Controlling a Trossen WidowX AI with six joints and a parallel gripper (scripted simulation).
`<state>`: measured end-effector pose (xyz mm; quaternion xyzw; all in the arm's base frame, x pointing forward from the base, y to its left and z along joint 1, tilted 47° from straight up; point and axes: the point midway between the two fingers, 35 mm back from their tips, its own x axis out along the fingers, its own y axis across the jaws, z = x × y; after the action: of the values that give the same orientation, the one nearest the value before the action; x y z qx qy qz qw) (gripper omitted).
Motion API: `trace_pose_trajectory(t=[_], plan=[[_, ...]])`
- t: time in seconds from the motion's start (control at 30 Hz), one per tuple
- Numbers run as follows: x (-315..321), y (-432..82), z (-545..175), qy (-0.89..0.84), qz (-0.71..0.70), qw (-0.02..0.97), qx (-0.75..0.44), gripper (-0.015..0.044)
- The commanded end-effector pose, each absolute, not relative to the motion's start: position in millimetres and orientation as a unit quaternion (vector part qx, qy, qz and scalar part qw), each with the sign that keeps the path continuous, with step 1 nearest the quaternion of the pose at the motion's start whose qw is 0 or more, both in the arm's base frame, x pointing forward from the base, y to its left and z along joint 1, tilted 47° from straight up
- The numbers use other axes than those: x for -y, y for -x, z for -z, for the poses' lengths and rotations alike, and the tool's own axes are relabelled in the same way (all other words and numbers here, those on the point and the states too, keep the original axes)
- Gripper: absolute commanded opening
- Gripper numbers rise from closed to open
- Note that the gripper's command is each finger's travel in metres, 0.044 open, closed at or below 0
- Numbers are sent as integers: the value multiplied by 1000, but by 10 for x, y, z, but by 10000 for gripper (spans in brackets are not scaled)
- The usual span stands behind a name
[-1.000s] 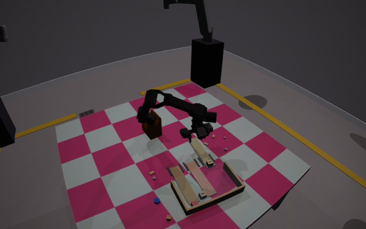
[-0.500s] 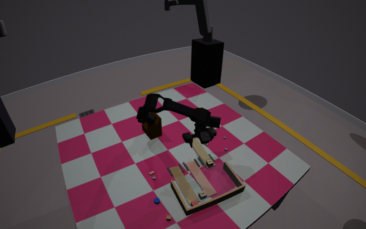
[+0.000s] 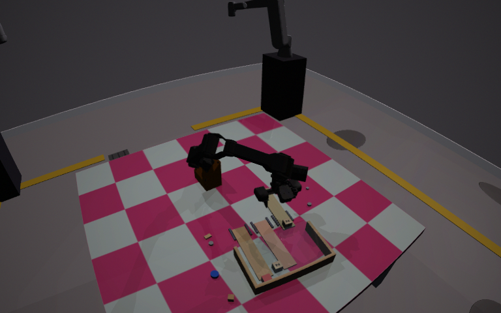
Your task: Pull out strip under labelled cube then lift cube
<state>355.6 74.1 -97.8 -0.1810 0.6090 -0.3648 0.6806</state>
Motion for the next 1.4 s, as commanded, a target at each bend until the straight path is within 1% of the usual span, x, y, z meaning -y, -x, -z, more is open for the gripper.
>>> trace_pose_trajectory(t=[0.0,0.93,1.17,1.37], plan=[[-739,-3711,934,182,364,683,-607,440],[-737,-4449,745,182,364,684,-606,440],[-676,-4456,806,182,364,684,-606,256],[-606,-4461,876,182,364,684,-606,250]])
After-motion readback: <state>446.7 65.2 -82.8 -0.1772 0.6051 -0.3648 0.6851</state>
